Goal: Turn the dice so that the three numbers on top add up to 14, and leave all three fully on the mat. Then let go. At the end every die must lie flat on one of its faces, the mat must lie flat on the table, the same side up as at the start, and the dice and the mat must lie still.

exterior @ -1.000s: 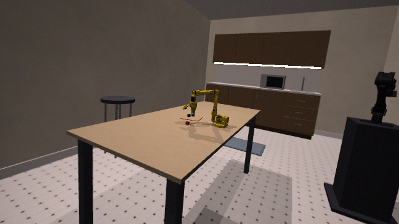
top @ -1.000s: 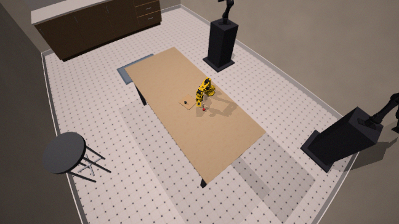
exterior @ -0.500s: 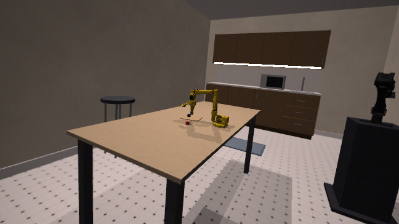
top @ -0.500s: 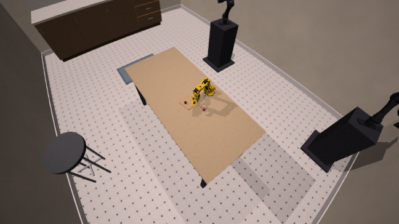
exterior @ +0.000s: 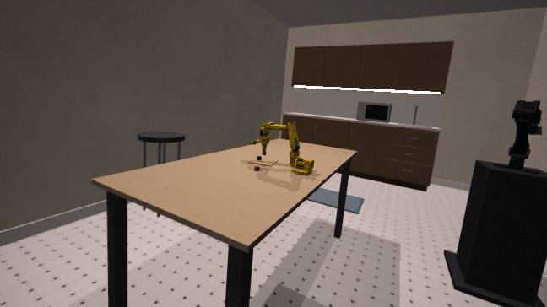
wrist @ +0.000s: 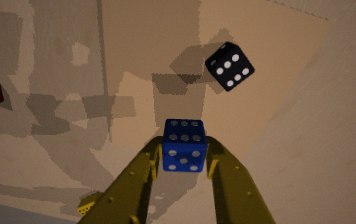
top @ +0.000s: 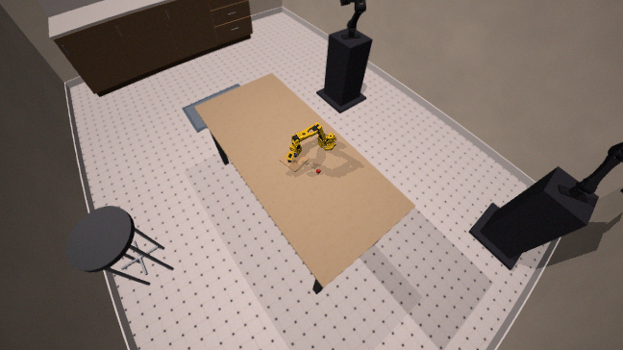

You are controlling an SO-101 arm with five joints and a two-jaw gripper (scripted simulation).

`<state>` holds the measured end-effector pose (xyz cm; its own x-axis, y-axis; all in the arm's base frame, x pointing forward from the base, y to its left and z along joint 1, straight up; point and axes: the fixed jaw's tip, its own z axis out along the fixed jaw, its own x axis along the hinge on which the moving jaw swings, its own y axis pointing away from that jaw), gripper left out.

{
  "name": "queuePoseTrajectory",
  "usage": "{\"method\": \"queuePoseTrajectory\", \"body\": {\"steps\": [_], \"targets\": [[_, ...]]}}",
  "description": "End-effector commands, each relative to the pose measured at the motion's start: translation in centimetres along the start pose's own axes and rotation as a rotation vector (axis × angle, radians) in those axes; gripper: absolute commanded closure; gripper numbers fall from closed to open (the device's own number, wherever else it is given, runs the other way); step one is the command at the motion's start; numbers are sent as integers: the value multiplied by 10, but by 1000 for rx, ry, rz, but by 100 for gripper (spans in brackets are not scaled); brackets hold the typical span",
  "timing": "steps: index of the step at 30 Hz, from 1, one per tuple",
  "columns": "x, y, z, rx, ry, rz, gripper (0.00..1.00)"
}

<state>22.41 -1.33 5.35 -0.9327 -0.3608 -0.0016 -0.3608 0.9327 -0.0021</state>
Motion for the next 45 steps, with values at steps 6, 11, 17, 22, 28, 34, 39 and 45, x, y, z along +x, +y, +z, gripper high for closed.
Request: {"method": "queuePoseTrajectory", "body": {"steps": [6,11,17,22,28,34,39,45], "targets": [[-6,-10,-9,22,-45,31,100],[-6,-10,-9,22,-45,31,100],[-6,-10,-9,22,-45,31,100],[-6,-15,-8,18,-37,65,100],[-6,-15,-8,18,-37,65,100],[-6,-15,-8,18,-37,65,100],[-6,-15,-8,18,-37,65,100],[-6,-15,-5,18,-37,65,100]]}}
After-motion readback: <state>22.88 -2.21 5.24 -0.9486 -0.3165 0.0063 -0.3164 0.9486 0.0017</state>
